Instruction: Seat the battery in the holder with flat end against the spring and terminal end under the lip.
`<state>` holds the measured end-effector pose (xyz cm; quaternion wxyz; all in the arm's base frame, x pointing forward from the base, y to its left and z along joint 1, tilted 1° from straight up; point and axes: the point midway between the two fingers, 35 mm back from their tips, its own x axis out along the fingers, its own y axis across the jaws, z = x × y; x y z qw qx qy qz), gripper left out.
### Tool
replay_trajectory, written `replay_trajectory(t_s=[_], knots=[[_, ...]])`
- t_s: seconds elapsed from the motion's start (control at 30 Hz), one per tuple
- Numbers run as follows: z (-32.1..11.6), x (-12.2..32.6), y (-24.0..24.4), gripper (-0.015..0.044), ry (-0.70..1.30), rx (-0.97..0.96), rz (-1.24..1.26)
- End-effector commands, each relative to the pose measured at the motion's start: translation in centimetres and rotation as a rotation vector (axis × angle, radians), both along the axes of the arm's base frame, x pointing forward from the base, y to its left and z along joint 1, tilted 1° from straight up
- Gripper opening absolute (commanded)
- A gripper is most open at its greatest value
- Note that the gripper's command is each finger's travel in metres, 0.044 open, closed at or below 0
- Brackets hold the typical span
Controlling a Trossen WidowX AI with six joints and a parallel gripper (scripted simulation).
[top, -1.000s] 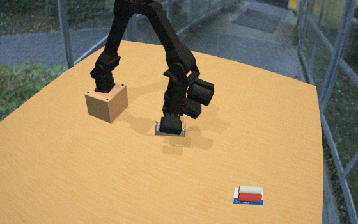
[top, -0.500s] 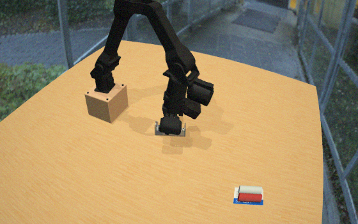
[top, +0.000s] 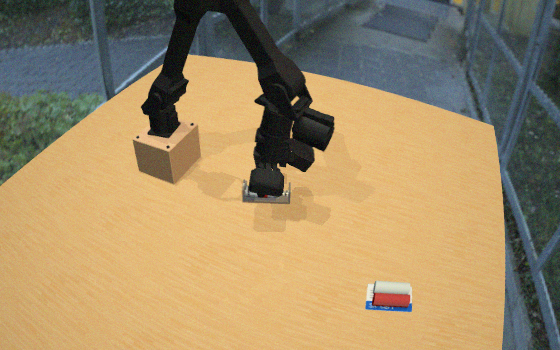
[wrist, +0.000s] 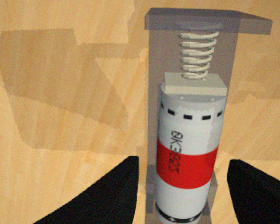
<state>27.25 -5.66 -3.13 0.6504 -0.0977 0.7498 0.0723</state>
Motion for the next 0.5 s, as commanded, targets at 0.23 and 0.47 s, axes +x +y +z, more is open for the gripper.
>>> replay_trajectory(t_s=[0.23,0.47], knots=[[7.1,-0.2,0.1,0.0420,-0.007,-0.001,0.000],[7.7,-0.3,0.2,0.0440,-0.007,-0.001,-0.001]])
